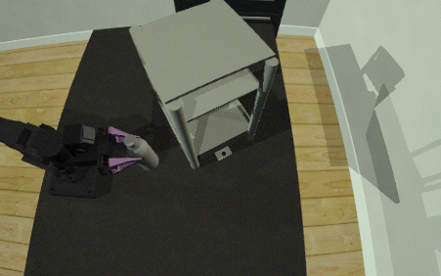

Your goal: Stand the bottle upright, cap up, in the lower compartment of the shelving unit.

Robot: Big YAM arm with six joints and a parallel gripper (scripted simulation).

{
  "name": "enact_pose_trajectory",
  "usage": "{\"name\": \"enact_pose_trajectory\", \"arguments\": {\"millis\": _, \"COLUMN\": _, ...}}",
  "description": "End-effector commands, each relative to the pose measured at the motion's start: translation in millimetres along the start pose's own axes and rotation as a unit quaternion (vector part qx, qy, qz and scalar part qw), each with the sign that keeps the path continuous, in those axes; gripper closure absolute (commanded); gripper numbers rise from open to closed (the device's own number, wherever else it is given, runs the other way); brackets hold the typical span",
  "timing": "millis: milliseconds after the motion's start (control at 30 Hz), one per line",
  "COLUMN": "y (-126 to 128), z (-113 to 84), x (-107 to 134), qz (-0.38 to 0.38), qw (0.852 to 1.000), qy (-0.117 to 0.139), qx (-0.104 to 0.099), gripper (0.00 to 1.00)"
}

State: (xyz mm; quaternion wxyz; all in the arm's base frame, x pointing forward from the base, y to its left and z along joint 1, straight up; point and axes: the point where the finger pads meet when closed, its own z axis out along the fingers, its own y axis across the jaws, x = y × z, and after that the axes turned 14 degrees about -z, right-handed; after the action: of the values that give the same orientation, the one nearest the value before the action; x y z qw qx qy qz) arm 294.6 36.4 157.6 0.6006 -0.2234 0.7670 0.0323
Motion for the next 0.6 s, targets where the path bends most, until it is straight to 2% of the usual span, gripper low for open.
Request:
{"name": "enact_pose_trajectory", "arguments": {"millis": 0, "y": -12.8, "z": -2.7, "x": -35.5, "qz": -0.023, "qw": 0.999, "qy": -0.029, "qx": 0.011, "gripper": 0.59}}
{"name": "enact_pose_trajectory", "arguments": {"millis": 567, "y": -17.9, "z": -2.4, "x": -44.7, "qz": -0.026, "qw": 0.999, "qy": -0.038, "qx": 0.016, "gripper": 0.59}}
